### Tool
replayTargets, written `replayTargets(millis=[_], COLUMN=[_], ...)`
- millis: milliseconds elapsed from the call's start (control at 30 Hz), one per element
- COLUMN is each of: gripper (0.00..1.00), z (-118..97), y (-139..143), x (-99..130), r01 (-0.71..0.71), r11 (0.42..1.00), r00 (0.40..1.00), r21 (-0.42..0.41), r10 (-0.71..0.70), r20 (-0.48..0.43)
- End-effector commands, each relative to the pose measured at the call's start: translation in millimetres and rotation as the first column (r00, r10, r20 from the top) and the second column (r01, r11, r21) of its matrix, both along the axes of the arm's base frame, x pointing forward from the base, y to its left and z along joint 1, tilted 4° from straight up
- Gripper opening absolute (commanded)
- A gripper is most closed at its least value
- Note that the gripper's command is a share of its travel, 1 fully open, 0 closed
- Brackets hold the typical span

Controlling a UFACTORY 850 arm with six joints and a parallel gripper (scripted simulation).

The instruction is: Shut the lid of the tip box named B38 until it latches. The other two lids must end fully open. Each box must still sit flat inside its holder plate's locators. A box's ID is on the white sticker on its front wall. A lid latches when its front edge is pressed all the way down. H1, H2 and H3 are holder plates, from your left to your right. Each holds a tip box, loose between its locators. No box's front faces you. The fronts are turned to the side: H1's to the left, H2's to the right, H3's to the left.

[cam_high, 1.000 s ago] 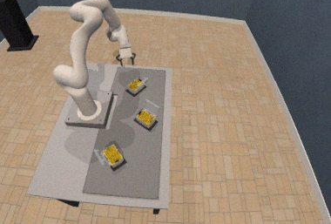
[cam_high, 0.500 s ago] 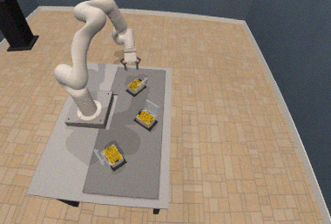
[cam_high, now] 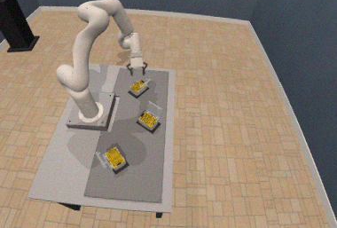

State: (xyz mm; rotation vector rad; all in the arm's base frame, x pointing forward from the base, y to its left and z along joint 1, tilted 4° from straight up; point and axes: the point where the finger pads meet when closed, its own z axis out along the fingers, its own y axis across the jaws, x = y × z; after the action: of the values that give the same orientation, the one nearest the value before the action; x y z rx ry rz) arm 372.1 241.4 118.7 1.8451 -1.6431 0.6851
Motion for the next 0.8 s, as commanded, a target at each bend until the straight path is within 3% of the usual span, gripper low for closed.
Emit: replayTargets(millis=[0,167,233,433,767], gripper=[1.00,1.00,1.00,1.00,1.00], z=[0.5,0.3,0.3,0.0,-0.4], y=[-1.6,-26.3,-26.3,-56.0,-100.4], x=[2.3,6.4,6.4,11.3,18.6], r01=[-0.001,0.165,0.165,0.350,0.350], r11=[1.000,0.986,0.986,0.936,0.936], r00=[1.000,0.986,0.986,0.937,0.937], r21=[0.002,-0.011,-0.011,-0.025,-0.025], r10=[0.001,-0.165,-0.165,-0.350,-0.350], r20=[0.002,0.003,0.003,0.008,0.008])
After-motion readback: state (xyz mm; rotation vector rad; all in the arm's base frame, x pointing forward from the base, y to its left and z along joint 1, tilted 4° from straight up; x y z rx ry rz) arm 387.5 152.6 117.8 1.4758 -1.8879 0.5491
